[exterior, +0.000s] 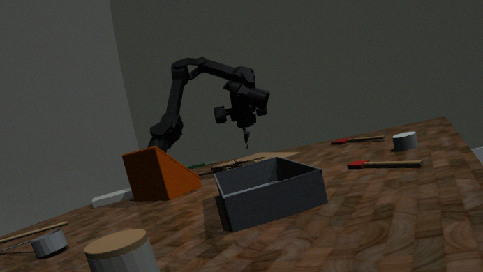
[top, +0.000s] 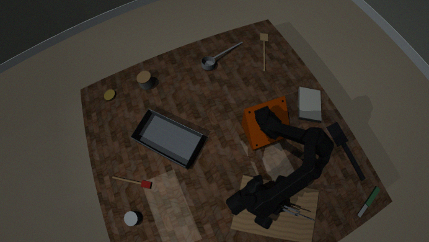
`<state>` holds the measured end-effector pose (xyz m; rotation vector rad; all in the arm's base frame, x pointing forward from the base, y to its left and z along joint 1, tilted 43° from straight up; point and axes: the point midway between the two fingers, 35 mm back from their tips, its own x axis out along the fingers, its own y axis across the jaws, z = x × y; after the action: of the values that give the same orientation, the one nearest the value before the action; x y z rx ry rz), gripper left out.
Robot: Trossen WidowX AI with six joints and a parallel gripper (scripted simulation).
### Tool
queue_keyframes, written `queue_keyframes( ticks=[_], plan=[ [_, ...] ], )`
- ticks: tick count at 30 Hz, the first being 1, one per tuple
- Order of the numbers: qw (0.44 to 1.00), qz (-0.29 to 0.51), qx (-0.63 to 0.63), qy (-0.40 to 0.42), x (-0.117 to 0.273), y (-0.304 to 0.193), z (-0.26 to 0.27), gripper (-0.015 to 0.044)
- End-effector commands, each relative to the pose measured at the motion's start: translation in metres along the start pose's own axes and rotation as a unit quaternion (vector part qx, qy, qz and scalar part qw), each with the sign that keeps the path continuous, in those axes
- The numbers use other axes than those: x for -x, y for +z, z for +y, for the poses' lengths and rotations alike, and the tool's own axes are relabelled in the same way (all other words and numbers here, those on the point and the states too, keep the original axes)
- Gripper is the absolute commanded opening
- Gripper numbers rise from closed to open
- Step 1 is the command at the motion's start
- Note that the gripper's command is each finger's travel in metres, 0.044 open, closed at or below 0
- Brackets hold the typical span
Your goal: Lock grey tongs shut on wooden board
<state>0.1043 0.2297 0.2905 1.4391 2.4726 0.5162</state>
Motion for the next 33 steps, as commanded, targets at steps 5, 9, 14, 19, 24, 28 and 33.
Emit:
queue_keyframes(
  ticks=[5, 9, 14, 19, 24, 28, 33],
  plan=[
    [1.000, -0.008, -0.003, -0.015, -0.003, -0.001, -0.004, -0.0150],
    [0.997, -0.050, -0.004, -0.065, -0.010, 0.001, -0.015, -0.0150],
    [0.985, -0.120, -0.007, -0.120, -0.017, 0.003, -0.028, -0.0150],
    [0.969, -0.197, -0.004, -0.150, -0.021, 0.004, -0.035, -0.0150],
    [0.950, -0.273, 0.004, -0.152, -0.021, 0.004, -0.035, -0.0150],
    [0.934, -0.330, 0.012, -0.134, -0.021, 0.000, -0.031, -0.0150],
    [0.917, -0.388, 0.025, -0.092, -0.019, -0.008, -0.022, -0.0150]
  ],
)
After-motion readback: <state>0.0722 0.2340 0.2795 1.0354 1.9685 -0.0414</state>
